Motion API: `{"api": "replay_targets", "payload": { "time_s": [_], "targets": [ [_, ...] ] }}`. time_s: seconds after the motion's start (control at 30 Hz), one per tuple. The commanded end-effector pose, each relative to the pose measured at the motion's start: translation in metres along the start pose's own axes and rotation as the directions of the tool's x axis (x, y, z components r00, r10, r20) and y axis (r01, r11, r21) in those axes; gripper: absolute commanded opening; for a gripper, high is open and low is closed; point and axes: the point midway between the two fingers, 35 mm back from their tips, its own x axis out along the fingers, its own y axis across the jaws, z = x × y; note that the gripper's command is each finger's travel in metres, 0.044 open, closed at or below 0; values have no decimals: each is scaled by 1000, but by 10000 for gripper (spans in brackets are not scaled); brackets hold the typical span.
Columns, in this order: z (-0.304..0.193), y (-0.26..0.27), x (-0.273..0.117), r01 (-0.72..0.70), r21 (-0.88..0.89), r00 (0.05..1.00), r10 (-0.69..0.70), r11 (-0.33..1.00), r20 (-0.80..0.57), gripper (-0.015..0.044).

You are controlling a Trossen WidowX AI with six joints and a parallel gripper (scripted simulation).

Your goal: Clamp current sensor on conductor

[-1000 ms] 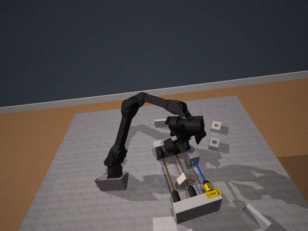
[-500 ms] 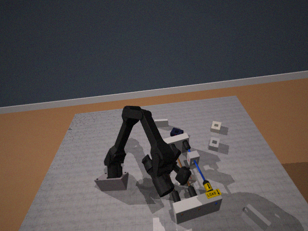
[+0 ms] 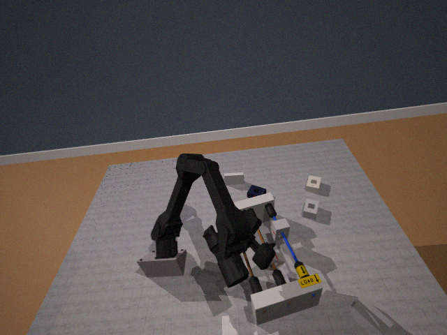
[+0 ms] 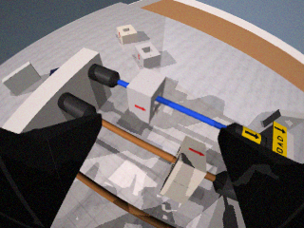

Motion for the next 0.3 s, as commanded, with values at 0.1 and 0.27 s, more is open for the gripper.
{"api": "replay_targets", "payload": {
  "time_s": [0.1, 0.27],
  "targets": [
    [0, 1, 2, -9, -24, 1000, 9, 1000, -19, 440],
    [1, 5, 10, -76, -184, 988, 50, 980, -144, 440]
  ]
}}
